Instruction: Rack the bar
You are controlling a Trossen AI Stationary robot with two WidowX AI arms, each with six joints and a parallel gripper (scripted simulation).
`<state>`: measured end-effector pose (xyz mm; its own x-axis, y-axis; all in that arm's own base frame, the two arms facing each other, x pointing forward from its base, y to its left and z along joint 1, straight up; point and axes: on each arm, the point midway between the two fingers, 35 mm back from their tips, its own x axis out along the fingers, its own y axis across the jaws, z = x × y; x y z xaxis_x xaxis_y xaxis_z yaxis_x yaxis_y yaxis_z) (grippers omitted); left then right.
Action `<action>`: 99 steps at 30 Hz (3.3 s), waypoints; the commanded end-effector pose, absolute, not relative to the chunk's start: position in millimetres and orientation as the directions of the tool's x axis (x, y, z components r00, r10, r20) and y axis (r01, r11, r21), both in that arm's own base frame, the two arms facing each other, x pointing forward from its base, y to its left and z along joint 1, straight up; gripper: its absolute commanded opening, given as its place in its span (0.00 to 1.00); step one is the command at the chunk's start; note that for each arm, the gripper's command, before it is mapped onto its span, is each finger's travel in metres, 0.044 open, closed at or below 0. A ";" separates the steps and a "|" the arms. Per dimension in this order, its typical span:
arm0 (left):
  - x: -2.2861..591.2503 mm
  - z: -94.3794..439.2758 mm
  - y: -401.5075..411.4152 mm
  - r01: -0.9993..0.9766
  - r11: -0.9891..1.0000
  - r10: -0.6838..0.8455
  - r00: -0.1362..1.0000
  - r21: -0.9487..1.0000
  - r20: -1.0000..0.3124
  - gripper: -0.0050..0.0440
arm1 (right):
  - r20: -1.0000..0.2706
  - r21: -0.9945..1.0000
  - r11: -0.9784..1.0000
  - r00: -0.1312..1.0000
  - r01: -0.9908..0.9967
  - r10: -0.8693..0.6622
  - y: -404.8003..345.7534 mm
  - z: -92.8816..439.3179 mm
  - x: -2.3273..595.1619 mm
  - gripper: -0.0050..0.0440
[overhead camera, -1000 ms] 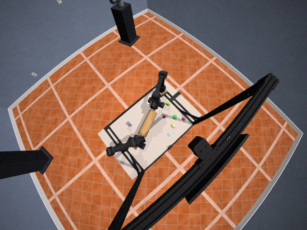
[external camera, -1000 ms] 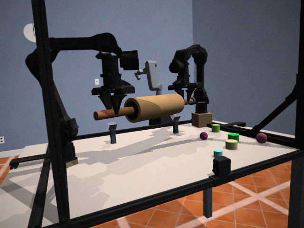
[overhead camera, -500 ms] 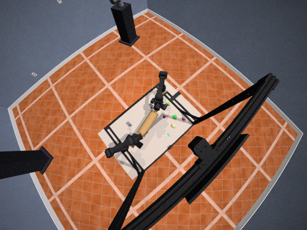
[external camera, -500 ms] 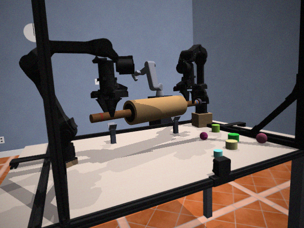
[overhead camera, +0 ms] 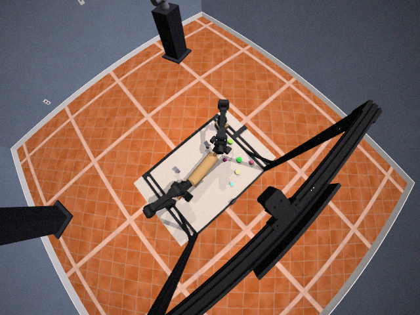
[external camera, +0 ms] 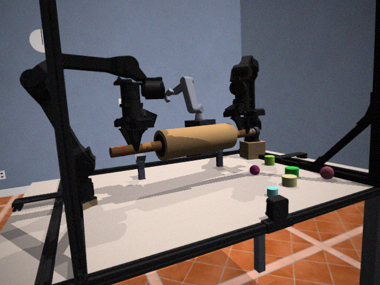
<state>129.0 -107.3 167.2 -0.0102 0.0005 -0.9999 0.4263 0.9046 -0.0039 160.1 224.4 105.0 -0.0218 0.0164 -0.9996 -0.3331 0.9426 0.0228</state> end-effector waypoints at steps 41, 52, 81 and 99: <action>178.9 146.8 -38.7 0.555 0.832 0.001 0.005 0.003 -1.000 0.10 | -1.000 -0.003 0.981 -0.003 -0.192 -0.004 208.5 81.5 155.1 0.10; 201.1 149.3 -7.1 0.551 0.835 0.002 0.003 0.003 -1.000 0.10 | -1.000 -0.003 0.980 -0.001 -0.197 -0.004 168.2 82.9 161.1 0.10; 248.7 143.7 62.1 0.578 0.816 0.000 0.000 0.000 -1.000 0.10 | -1.000 0.000 0.986 0.000 -0.165 0.000 101.2 76.5 173.0 0.10; 248.6 104.7 62.1 0.578 0.816 0.000 0.000 0.000 -1.000 0.25 | -1.000 0.000 0.986 0.000 -0.165 0.000 101.2 37.5 173.0 0.25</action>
